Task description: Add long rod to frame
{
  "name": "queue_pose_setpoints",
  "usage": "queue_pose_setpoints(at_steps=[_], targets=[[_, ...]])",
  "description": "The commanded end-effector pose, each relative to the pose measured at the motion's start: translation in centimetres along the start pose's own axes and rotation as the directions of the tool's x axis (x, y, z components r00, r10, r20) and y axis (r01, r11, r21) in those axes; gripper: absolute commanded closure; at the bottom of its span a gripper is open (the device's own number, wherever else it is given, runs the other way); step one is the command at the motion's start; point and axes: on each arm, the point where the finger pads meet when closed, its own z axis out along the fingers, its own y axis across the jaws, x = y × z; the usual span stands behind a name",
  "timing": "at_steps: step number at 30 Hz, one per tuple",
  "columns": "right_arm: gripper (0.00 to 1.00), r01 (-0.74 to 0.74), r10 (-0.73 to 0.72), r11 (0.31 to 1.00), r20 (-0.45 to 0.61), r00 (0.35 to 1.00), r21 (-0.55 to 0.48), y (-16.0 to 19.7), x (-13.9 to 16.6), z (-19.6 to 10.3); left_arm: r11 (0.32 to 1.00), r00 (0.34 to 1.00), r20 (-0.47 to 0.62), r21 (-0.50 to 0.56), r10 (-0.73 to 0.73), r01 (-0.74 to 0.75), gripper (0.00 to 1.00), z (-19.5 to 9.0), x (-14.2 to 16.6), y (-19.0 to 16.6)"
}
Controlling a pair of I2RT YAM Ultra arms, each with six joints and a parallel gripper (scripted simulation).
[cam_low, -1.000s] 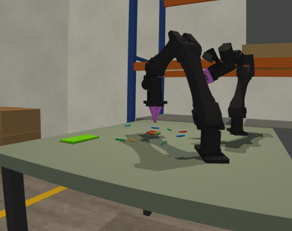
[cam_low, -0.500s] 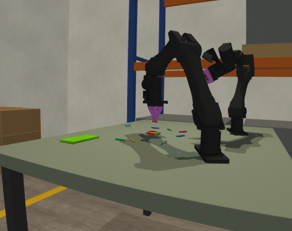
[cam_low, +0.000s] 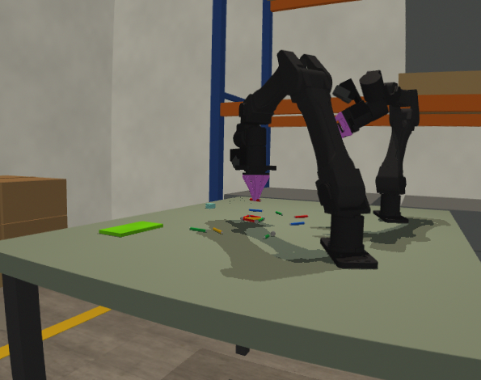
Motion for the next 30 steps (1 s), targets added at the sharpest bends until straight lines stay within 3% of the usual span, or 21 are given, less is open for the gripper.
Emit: queue_pose_setpoints(at_steps=[1,15,19,23,25,30], targets=[[0.0,-0.003,0.003,1.0,0.012,1.0,0.003,0.0,-0.6,-0.3,1.0,0.999,0.048,0.01,-0.025,0.025,1.0,-1.8,-0.8,-0.3],[0.0,-0.003,0.003,1.0,0.012,1.0,0.003,0.0,-0.6,-0.3,1.0,0.996,0.087,0.006,-0.006,0.005,1.0,-1.6,-1.6,-0.5],[0.0,-0.003,0.003,1.0,0.012,1.0,0.003,0.0,-0.6,-0.3,1.0,0.987,0.158,0.005,0.012,-0.013,1.0,-1.6,-2.5,-0.6],[0.0,-0.003,0.003,1.0,0.012,1.0,0.003,0.0,-0.6,-0.3,0.999,0.954,0.296,0.001,0.042,-0.044,1.0,-2.1,-3.9,-0.7],[0.0,-0.003,0.003,1.0,0.012,1.0,0.003,0.0,-0.6,-0.3,0.999,0.954,0.296,0.001,0.042,-0.044,1.0,-2.1,-3.9,-0.7],[0.0,-0.003,0.003,1.0,0.012,1.0,0.003,0.0,-0.6,-0.3,0.995,0.87,0.484,-0.018,0.091,-0.094,1.0,-3.0,-4.4,-0.9]])
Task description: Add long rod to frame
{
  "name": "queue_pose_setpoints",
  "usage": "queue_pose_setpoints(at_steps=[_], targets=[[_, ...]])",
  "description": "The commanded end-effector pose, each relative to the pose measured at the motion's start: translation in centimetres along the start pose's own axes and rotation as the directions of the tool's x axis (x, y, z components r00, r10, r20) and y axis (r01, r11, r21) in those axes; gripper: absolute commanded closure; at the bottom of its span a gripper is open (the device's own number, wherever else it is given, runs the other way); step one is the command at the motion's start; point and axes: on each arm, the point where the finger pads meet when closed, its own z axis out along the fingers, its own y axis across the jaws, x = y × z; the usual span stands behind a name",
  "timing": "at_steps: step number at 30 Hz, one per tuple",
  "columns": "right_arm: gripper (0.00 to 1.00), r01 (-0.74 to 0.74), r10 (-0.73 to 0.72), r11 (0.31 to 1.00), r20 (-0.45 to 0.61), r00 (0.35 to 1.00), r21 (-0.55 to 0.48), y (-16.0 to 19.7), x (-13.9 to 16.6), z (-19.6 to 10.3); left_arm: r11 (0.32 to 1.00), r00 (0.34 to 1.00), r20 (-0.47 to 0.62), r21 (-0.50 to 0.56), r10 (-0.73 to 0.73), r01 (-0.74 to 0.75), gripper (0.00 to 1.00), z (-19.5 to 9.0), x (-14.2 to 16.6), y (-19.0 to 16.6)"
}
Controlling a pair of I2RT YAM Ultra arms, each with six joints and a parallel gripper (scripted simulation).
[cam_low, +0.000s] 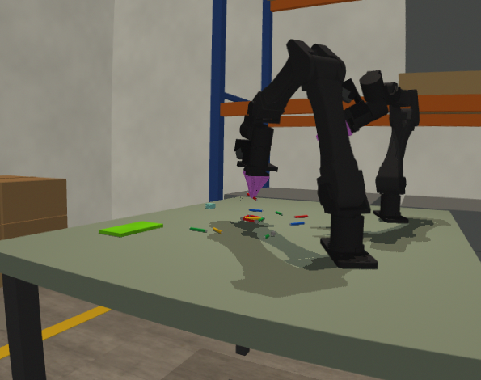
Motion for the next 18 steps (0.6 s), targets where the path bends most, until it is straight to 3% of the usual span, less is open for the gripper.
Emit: queue_pose_setpoints(at_steps=[1,8,18], targets=[[0.0,-0.003,0.003,1.0,0.012,1.0,0.003,0.0,-0.6,-0.3,0.999,0.978,0.204,0.007,0.039,-0.041,1.0,-1.3,-2.1,-0.5],[0.0,-0.003,0.003,1.0,0.012,1.0,0.003,0.0,-0.6,-0.3,0.998,0.975,0.215,-0.007,0.062,-0.062,1.0,-0.8,0.7,-0.1],[0.0,-0.003,0.003,1.0,0.012,1.0,0.003,0.0,-0.6,-0.3,0.997,0.956,0.283,-0.013,0.074,-0.073,1.0,-0.9,0.4,0.1]])
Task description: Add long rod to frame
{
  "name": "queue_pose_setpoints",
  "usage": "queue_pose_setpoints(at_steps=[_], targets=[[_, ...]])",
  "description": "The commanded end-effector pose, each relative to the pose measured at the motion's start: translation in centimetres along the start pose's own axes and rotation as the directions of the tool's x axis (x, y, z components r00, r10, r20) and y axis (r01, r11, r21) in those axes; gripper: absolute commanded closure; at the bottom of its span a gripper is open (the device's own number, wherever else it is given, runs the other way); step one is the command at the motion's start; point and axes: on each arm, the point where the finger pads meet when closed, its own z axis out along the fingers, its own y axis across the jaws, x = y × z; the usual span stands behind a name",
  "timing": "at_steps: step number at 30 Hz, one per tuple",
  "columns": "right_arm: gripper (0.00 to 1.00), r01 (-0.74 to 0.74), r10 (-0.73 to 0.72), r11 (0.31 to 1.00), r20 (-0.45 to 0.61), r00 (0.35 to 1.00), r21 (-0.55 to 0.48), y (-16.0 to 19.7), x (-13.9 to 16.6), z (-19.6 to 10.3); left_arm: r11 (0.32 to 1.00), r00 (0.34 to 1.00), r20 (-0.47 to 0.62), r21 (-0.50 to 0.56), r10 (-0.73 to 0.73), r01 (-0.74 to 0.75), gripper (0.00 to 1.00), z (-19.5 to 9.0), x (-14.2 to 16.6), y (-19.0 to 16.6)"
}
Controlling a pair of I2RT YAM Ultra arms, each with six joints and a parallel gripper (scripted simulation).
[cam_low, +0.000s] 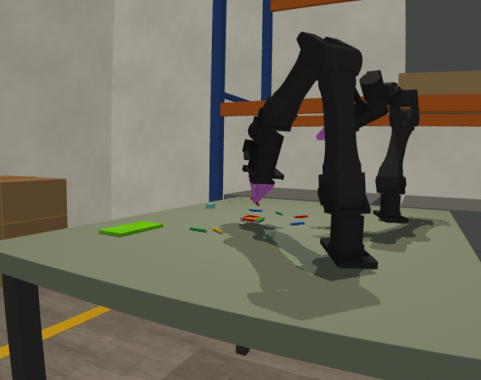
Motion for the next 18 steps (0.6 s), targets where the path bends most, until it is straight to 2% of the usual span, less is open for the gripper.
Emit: queue_pose_setpoints(at_steps=[1,6,11,18], targets=[[0.0,-0.003,0.003,1.0,0.012,1.0,0.003,0.01,-0.56,-0.34,1.0,0.989,0.143,0.001,0.029,-0.029,1.0,-1.12,-2.2,-0.45],[0.0,-0.003,0.003,1.0,0.012,1.0,0.003,0.01,-0.56,-0.34,0.999,0.979,0.199,-0.002,0.045,-0.046,1.0,-1.11,-2.01,-0.44],[0.0,-0.003,0.003,1.0,0.012,1.0,0.003,0.01,-0.56,-0.34,0.999,0.978,0.202,0.0,0.046,-0.047,1.0,-1.11,-1.97,-0.48],[0.0,-0.003,0.003,1.0,0.012,1.0,0.003,0.01,-0.56,-0.34,0.997,0.954,0.292,-0.007,0.071,-0.072,1.0,-1.1,-1.98,-0.47]])
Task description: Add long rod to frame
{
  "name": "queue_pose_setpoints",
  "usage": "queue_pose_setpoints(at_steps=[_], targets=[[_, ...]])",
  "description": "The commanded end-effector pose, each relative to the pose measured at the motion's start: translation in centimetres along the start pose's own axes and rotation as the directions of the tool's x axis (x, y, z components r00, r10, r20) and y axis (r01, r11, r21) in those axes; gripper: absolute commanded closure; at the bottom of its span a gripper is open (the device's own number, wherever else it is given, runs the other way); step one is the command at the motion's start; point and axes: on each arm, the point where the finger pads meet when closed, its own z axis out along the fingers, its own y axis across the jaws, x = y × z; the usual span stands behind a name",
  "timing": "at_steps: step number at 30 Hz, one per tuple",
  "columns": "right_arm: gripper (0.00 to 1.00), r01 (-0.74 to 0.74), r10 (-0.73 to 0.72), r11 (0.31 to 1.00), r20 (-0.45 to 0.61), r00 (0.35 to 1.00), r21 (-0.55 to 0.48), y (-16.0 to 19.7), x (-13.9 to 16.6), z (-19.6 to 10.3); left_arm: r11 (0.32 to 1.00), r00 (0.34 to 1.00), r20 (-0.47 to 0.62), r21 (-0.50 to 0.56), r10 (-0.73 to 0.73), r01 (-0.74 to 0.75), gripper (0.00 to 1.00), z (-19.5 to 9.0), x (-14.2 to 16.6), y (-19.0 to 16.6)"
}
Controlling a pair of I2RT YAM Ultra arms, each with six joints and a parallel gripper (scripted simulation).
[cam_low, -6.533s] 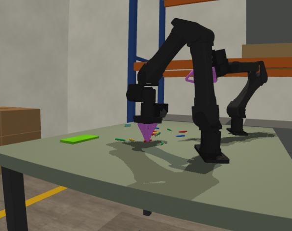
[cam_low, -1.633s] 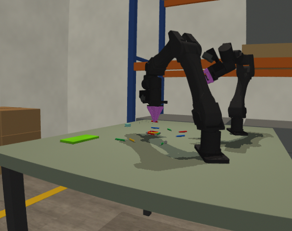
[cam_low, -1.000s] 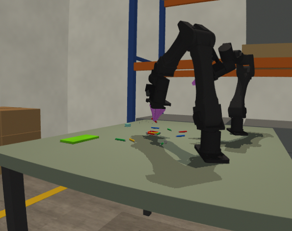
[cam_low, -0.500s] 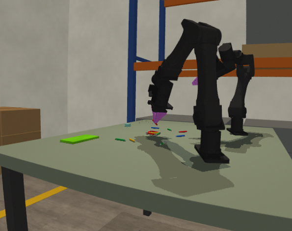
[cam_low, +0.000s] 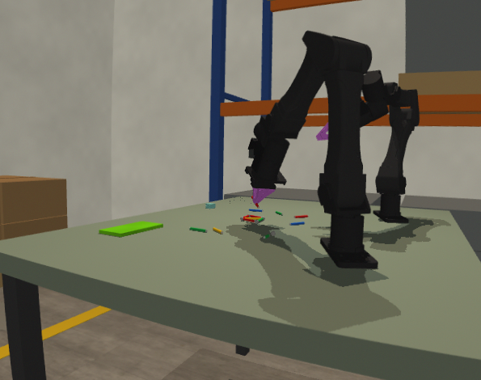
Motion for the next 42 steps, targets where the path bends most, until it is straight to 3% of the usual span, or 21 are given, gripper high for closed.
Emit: queue_pose_setpoints(at_steps=[1,42], targets=[[0.0,-0.003,0.003,1.0,0.012,1.0,0.003,0.01,-0.56,-0.34,1.0,0.991,0.129,-0.001,0.023,-0.023,1.0,-0.92,-2.17,-0.25],[0.0,-0.003,0.003,1.0,0.012,1.0,0.003,0.01,-0.56,-0.34,0.994,0.9,0.423,-0.032,0.104,-0.1,1.0,-0.57,-1.9,0.23]])
